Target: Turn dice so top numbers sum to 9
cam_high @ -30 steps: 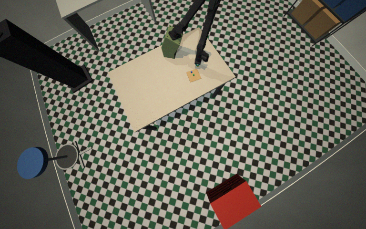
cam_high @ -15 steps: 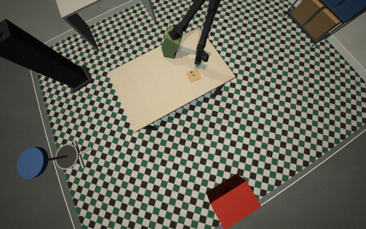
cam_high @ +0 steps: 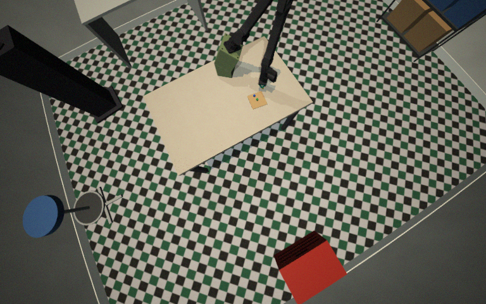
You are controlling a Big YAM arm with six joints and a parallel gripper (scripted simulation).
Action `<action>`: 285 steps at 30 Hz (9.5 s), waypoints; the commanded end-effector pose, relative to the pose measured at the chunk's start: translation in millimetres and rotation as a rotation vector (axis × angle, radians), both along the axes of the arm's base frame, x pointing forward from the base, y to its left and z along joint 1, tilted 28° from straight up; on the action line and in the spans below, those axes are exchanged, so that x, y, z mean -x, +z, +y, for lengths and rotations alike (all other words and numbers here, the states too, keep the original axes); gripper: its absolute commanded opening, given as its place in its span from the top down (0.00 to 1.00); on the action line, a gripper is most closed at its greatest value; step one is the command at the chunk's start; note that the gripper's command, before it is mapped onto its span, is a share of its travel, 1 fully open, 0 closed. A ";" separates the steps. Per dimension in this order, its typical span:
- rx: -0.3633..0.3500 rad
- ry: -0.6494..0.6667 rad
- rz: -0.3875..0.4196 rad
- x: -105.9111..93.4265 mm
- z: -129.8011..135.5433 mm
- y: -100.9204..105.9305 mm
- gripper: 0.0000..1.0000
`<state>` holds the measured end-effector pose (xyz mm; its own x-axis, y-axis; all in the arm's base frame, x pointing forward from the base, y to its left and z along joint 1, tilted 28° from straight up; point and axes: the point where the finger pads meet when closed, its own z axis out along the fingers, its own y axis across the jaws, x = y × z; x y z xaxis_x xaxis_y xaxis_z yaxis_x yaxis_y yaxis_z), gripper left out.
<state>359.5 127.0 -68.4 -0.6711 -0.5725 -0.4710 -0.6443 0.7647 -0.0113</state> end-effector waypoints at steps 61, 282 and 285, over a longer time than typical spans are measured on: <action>-0.006 -0.006 -0.004 2.4 1.9 -0.1 0.70; 0.426 1.008 -0.343 -53.4 -16.0 101.6 0.89; 0.471 0.971 -0.277 -57.5 -14.8 93.9 0.89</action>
<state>409.7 101.0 22.9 0.2441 -0.9575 -0.1538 -0.8966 -0.1624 -0.4119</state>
